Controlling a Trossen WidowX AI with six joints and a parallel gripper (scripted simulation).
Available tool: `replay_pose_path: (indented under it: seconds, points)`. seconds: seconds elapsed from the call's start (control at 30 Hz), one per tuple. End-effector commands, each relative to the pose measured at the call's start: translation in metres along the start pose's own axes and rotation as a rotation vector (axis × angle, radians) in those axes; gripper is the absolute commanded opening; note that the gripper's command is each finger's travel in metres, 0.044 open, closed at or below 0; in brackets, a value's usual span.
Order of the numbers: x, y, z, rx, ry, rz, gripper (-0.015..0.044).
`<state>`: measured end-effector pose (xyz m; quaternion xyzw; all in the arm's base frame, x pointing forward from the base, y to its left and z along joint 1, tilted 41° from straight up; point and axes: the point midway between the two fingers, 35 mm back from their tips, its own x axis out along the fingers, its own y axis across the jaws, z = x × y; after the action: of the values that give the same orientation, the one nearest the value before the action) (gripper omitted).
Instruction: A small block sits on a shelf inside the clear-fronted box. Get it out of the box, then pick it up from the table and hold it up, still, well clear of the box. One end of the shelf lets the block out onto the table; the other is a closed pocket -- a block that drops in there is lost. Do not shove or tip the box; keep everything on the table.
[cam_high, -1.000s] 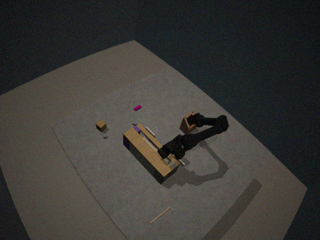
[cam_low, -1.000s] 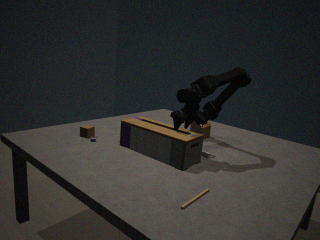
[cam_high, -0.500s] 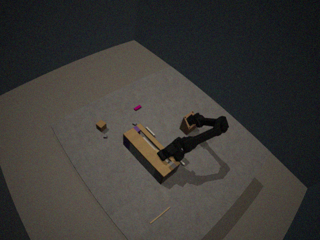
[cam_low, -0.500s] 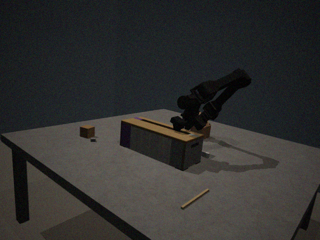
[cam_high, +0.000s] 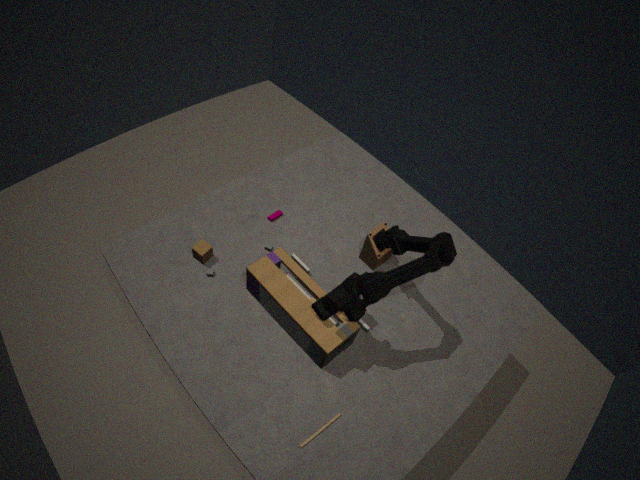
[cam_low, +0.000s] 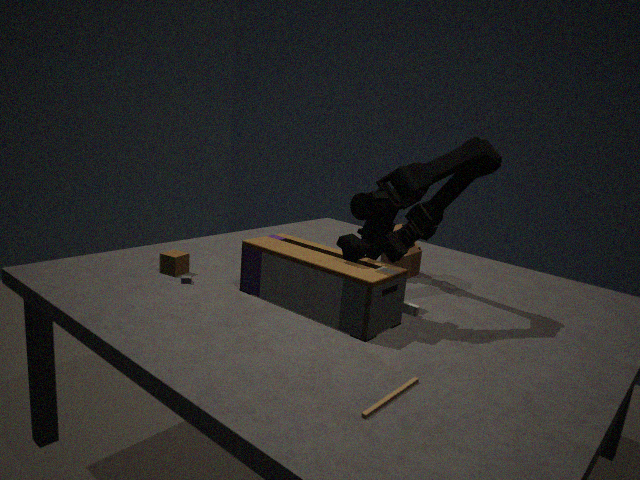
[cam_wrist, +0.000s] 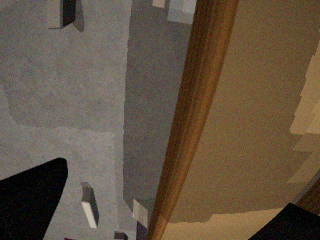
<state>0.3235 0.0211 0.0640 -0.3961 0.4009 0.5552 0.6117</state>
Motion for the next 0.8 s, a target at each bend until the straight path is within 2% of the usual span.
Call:
replay_pose_path:
  seconds: [0.0,0.77]
  points:
    - [0.007,0.001,-0.014,0.006,0.0,0.008,0.04]
    - [0.028,0.002,-0.073,0.006,0.003,0.008,0.04]
